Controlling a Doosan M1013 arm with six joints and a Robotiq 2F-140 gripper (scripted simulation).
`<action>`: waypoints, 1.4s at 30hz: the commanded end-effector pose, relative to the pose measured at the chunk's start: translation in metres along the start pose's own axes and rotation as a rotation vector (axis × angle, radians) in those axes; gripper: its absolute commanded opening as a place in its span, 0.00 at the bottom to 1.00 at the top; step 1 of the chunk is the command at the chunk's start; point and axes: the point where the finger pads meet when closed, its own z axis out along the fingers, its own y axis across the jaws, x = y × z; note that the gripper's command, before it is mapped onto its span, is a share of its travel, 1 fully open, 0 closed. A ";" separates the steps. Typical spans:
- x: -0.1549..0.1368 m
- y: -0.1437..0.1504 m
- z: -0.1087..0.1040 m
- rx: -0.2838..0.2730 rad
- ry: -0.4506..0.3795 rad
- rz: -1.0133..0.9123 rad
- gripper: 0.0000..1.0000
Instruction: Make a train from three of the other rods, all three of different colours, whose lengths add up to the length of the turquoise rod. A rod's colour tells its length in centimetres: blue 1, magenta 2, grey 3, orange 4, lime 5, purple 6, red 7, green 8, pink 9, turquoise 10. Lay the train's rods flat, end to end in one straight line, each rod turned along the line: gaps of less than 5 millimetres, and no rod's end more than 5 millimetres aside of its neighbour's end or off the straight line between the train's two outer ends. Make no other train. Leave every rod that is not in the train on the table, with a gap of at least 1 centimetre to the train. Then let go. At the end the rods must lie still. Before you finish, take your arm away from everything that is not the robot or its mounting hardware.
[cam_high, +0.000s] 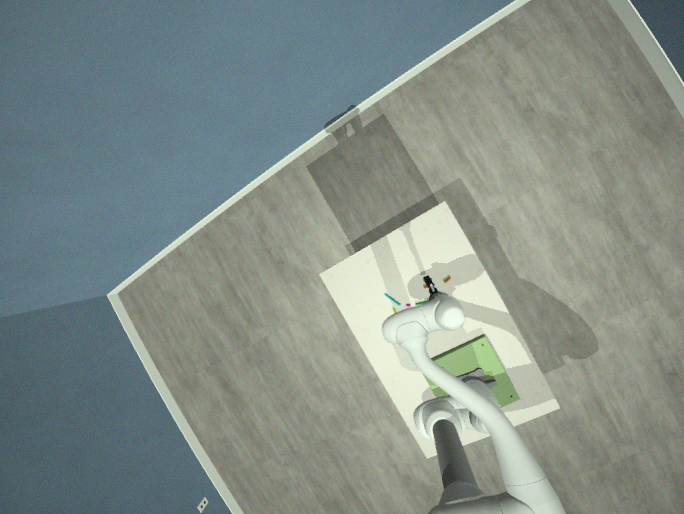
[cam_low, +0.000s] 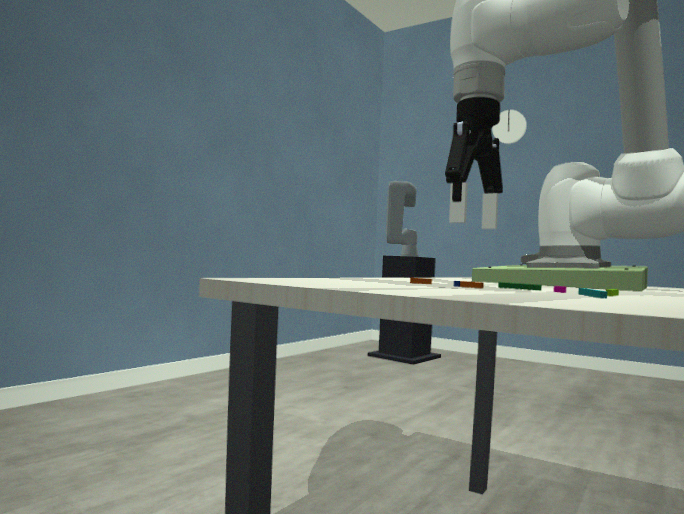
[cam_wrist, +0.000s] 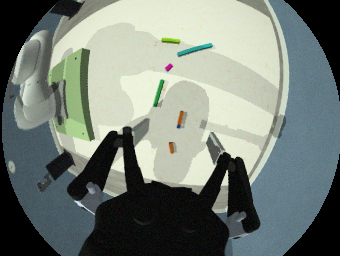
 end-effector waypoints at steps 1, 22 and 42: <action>0.000 0.000 0.000 0.000 0.000 0.000 1.00; 0.071 -0.012 0.007 0.000 0.001 -0.483 1.00; 0.175 -0.048 0.017 0.000 0.000 -1.239 1.00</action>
